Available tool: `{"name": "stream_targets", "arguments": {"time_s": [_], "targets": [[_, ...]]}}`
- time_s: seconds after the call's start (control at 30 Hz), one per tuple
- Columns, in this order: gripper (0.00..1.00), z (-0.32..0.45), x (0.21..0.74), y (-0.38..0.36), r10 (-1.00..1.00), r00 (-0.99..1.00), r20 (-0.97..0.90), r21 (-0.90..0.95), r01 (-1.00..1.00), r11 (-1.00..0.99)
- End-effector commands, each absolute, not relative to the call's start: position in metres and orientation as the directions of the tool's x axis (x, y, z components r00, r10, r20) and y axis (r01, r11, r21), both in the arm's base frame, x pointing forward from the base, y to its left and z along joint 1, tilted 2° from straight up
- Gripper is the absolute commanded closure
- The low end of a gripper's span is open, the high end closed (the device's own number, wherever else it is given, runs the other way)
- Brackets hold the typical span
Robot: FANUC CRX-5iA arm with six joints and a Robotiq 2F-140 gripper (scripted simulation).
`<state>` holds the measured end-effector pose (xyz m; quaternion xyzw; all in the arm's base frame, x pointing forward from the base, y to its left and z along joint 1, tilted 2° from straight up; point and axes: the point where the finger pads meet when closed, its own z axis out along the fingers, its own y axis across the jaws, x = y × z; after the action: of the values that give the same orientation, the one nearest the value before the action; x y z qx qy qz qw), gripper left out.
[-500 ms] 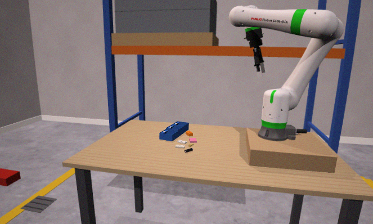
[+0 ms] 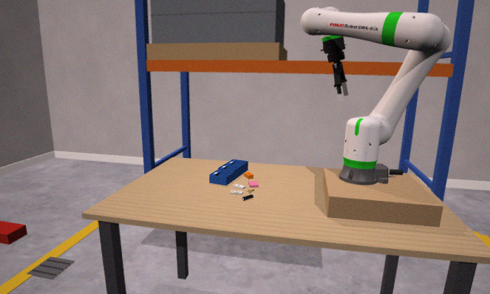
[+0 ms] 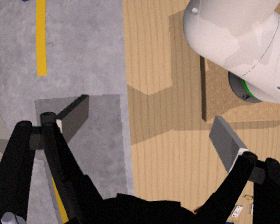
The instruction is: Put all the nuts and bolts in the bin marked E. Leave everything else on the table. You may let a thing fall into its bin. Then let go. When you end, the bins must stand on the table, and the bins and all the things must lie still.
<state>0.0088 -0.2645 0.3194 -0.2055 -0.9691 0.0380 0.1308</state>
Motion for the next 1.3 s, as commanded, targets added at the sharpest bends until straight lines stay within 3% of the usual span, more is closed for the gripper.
{"name": "stream_targets", "arguments": {"time_s": [0.0, 0.03, 0.07, 0.53, 0.9, 1.27], "targets": [[0.00, 0.320, 0.009, -0.265, 0.408, -0.881, 0.238, -0.128, 0.388, 0.913], [0.00, 0.320, 0.009, -0.265, 0.408, -0.881, 0.238, -0.128, 0.388, 0.913], [0.95, 0.311, 0.009, -0.265, 0.408, -0.881, 0.238, -0.128, 0.388, 0.913], [0.95, 0.195, 0.007, -0.268, 0.408, -0.881, 0.238, -0.128, 0.388, 0.913], [0.95, 0.155, 0.014, -0.266, 0.453, -0.861, 0.233, -0.133, 0.433, 0.891], [0.95, 0.163, 0.053, -0.276, 0.102, -0.965, 0.240, -0.062, 0.089, 0.994]]}}
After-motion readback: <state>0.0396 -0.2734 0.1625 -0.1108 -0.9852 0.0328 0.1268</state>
